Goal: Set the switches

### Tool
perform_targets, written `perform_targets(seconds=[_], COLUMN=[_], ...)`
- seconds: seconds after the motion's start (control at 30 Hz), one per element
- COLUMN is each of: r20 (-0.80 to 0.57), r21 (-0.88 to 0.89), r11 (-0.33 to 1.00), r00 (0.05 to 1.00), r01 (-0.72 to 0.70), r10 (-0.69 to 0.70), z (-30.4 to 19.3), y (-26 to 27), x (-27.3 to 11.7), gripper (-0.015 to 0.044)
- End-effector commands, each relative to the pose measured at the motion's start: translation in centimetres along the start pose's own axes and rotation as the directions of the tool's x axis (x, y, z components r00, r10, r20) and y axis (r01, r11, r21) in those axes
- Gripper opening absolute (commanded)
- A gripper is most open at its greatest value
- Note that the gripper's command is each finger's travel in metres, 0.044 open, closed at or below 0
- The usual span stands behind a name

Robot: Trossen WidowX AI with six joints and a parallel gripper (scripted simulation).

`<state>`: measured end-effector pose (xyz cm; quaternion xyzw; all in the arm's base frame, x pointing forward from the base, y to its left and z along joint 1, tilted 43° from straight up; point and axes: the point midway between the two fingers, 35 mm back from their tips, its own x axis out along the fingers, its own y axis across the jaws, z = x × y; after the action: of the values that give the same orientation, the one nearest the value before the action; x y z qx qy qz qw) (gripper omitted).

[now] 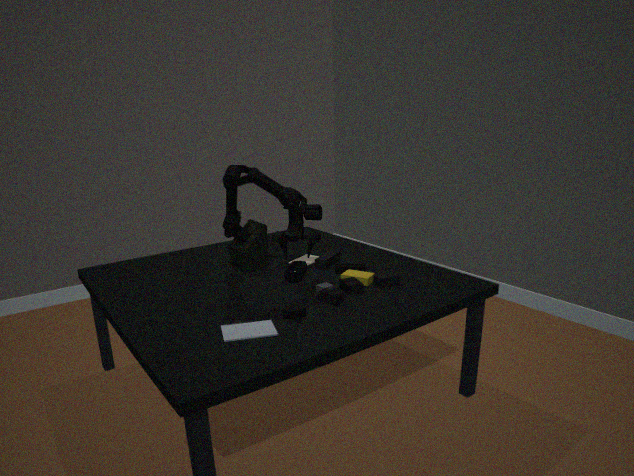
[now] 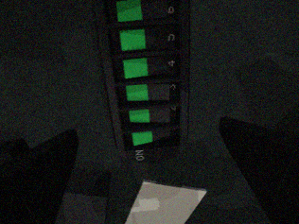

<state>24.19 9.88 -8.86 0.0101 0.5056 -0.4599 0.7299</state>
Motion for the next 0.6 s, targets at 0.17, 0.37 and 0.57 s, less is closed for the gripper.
perform_targets(seconds=[0.17,0.37,0.57], r20=[0.005,0.005,0.006], r21=[-0.018,-0.018,-0.018], r11=[1.000,1.000,1.000], r00=[1.000,1.000,1.000], r01=[0.004,0.004,0.003], r10=[-0.004,-0.003,-0.003], z=[-3.4,-3.4,-3.4], y=[-0.2,-0.2,-0.1], x=[-1.2,-0.4,0.6], gripper=[0.0440,0.0440,0.0440])
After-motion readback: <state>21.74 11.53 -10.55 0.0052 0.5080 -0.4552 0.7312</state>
